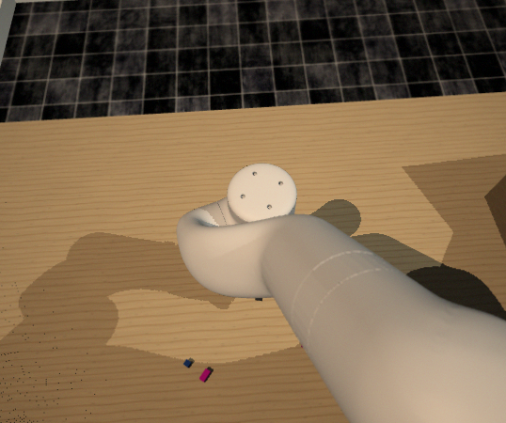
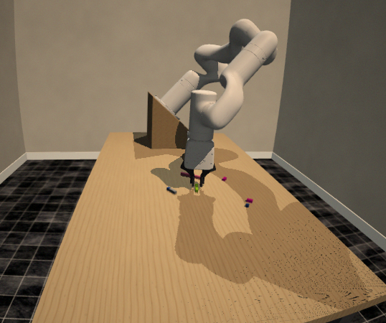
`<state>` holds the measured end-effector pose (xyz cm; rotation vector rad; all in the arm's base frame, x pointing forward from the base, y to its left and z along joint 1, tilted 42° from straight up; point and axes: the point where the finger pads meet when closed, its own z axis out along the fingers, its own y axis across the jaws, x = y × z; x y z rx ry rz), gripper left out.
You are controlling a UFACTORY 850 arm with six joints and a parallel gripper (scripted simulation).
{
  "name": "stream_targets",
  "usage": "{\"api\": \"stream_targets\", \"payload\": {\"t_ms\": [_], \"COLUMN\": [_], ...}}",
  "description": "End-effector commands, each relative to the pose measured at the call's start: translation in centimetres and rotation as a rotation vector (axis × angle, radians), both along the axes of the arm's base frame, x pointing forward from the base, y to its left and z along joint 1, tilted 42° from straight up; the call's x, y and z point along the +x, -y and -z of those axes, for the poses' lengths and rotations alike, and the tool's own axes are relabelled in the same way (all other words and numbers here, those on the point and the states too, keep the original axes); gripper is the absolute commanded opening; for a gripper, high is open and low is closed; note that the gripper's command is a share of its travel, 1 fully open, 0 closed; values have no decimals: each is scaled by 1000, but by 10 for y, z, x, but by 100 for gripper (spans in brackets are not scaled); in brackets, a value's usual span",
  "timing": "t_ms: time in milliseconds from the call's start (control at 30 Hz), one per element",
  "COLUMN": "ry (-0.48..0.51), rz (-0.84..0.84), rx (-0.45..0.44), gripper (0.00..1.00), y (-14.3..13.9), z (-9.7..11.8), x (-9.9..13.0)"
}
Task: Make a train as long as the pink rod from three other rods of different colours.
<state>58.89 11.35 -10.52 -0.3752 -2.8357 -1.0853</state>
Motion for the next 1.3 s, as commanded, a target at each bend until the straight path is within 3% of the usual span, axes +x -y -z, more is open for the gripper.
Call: {"api": "stream_targets", "payload": {"t_ms": [0,1267], "ry": [2,2], "rz": [1,1], "rx": [0,0], "gripper": [24,24], "y": [1,-2], "z": [-1,3], "x": [1,1]}}
